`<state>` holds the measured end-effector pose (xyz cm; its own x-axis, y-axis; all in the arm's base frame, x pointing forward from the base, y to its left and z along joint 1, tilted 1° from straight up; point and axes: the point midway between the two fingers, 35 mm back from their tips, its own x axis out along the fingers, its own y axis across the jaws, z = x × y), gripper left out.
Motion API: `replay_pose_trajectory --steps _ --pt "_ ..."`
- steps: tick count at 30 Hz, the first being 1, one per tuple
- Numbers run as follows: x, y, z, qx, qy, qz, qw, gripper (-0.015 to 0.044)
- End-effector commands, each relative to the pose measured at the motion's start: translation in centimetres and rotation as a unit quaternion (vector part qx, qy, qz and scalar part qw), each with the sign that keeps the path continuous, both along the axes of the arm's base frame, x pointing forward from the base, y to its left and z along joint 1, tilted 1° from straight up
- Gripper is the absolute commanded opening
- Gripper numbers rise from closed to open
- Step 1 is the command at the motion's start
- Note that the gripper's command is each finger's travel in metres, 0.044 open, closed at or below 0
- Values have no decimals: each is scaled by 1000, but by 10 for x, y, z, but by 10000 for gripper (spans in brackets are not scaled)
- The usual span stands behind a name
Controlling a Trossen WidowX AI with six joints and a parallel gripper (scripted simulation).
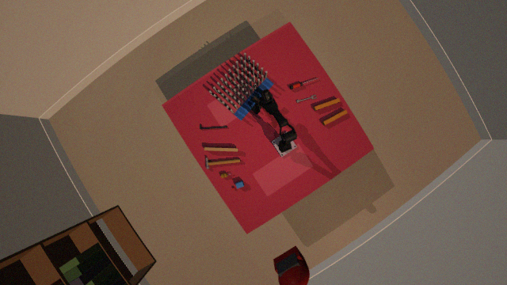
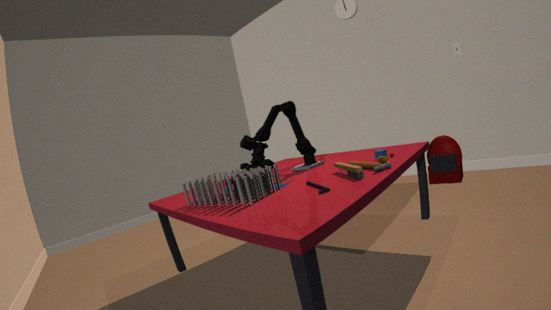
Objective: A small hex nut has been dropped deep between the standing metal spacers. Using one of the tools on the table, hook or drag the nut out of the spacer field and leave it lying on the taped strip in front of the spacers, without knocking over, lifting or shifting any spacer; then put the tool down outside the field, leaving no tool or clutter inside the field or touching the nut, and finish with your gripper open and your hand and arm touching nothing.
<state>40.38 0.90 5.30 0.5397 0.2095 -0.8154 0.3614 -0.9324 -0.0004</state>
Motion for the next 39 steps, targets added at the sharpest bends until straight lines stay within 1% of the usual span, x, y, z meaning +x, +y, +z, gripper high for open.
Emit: replay_pose_trajectory --steps 1,15,39 --pt "6 0 5 -1 -8 -2 1000 0" --pt "6 0 4 -1 -8 -2 1000 0" --pt "6 0 -16 -1 -8 -2 1000 0"
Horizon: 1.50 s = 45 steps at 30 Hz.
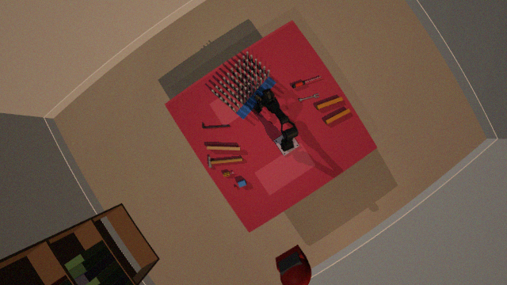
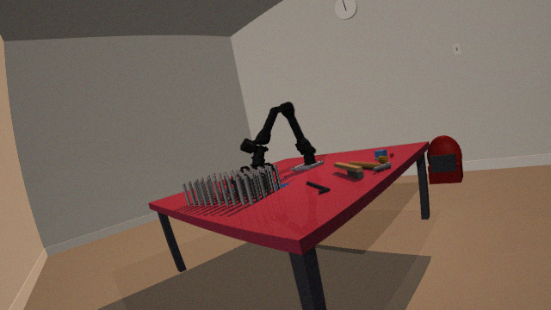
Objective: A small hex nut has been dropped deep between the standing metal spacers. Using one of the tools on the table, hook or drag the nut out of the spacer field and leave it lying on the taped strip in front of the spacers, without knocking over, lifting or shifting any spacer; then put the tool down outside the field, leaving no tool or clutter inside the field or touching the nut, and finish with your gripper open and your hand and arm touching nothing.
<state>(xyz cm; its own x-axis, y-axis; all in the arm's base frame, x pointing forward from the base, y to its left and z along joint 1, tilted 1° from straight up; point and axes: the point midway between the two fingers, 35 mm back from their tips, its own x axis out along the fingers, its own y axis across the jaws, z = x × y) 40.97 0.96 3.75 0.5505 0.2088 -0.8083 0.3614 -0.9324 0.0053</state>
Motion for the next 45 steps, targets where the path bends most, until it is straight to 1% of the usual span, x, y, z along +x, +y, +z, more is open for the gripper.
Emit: replay_pose_trajectory --steps 1,45 --pt "0 0 -1 -1 -1 -2 1000 0" --pt "-27 -9 -3 -1 1 0 1000 0"
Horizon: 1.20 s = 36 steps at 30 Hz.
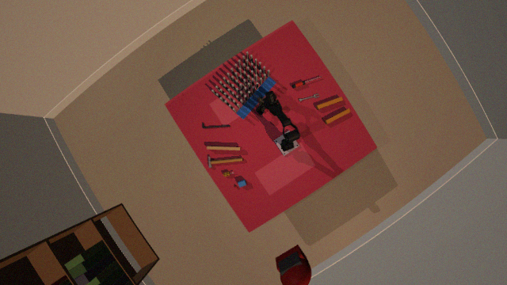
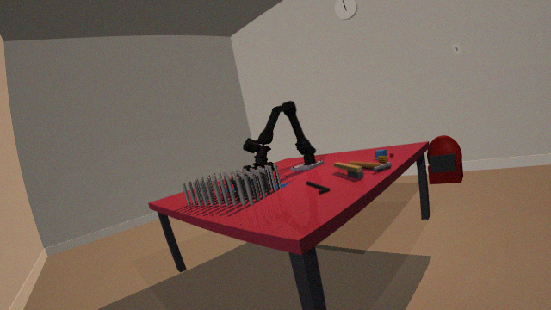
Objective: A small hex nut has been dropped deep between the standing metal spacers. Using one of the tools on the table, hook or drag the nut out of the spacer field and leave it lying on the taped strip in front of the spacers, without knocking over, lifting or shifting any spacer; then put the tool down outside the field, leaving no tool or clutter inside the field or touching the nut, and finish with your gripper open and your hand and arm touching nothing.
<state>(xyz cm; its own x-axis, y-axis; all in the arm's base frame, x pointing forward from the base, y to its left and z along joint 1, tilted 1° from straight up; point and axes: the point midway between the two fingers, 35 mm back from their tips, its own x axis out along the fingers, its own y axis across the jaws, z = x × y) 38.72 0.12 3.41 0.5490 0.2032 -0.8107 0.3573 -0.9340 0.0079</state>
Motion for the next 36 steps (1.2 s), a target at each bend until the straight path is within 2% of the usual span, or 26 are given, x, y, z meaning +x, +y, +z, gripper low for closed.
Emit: replay_pose_trajectory --steps 1,36 --pt "-5 -1 0 1 -1 2 1000 0" --pt "-27 -9 -1 0 0 2 1000 0"
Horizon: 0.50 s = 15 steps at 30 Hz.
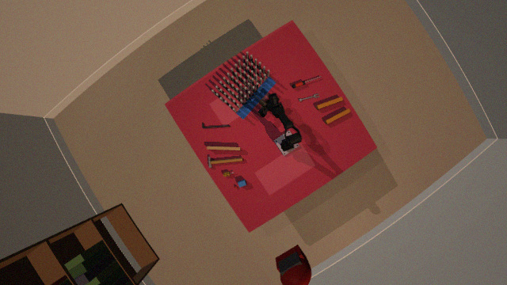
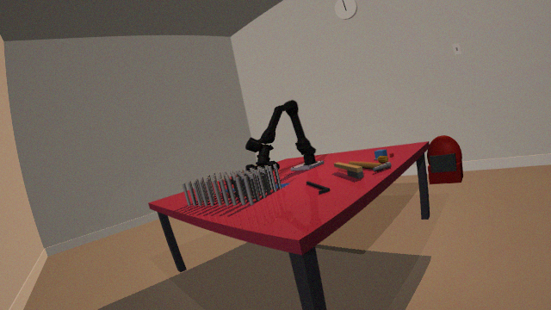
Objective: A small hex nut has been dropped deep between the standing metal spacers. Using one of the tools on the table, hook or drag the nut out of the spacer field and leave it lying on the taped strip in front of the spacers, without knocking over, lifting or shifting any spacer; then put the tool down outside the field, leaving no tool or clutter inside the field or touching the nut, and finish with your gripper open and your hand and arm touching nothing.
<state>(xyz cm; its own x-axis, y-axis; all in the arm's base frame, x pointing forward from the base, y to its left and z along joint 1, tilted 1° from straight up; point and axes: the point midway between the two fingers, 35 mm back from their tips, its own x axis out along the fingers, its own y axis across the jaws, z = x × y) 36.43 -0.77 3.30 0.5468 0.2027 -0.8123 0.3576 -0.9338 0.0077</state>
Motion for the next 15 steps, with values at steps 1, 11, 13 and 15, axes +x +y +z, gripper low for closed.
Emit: replay_pose_trajectory --steps 1,11,13,15 --pt "-5 -1 0 1 -1 1 1000 0" --pt "-11 -3 0 0 -1 1 1000 0" --pt "-13 -4 0 0 0 1 1000 0" --pt "-14 -4 0 0 0 1 1000 0"
